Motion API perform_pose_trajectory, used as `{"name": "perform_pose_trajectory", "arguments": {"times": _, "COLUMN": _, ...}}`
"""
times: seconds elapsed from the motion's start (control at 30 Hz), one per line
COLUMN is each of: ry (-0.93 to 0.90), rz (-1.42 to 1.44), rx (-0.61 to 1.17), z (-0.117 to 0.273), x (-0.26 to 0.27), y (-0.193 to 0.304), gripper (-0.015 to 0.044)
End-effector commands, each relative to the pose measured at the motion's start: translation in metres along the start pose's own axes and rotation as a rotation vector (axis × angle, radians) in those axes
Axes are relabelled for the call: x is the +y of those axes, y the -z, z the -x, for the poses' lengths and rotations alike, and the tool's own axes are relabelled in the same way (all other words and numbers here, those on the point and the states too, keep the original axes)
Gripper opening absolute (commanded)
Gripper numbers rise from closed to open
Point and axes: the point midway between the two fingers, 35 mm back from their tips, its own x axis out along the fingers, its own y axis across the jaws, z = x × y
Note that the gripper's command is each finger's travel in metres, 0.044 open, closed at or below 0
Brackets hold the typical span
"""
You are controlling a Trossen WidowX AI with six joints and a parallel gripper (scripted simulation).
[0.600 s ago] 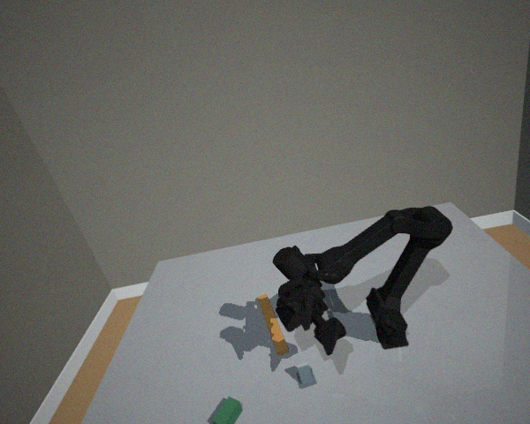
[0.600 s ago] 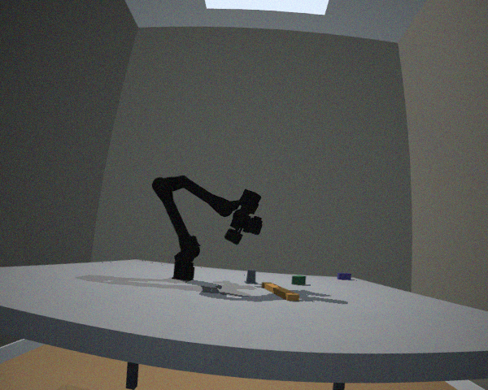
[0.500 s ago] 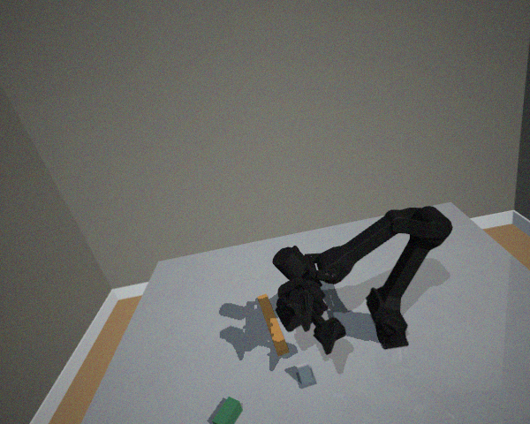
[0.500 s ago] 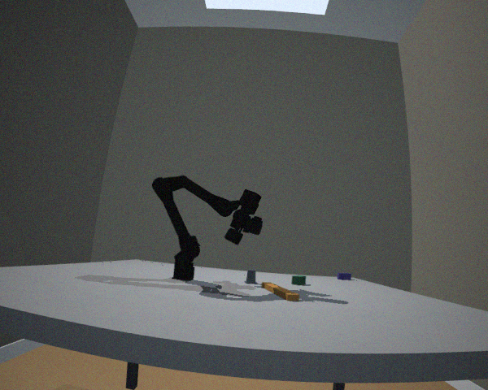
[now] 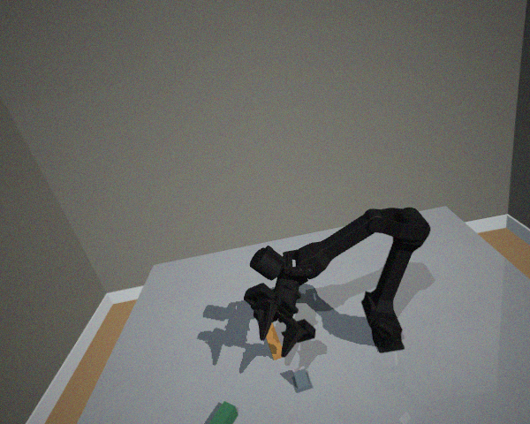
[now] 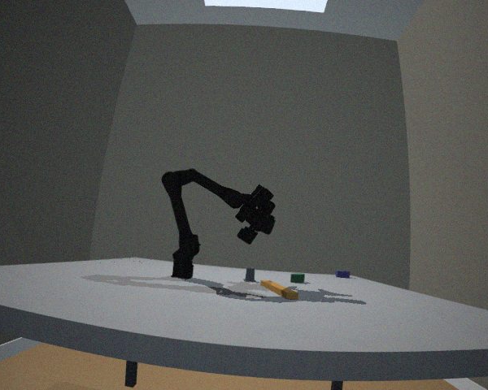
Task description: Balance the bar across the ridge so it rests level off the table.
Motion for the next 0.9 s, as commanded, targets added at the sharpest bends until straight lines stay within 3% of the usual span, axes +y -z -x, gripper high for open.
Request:
{"name": "perform_pose_trajectory", "arguments": {"times": 0.0, "ry": 0.023, "rz": -0.018, "rx": -0.108, "z": 0.005, "x": 0.007, "y": -0.026, "gripper": 0.0315}}
{"name": "perform_pose_trajectory", "arguments": {"times": 0.87, "ry": 0.342, "rz": -0.203, "rx": -0.666, "z": 0.082, "x": -0.008, "y": -0.154, "gripper": 0.0315}}
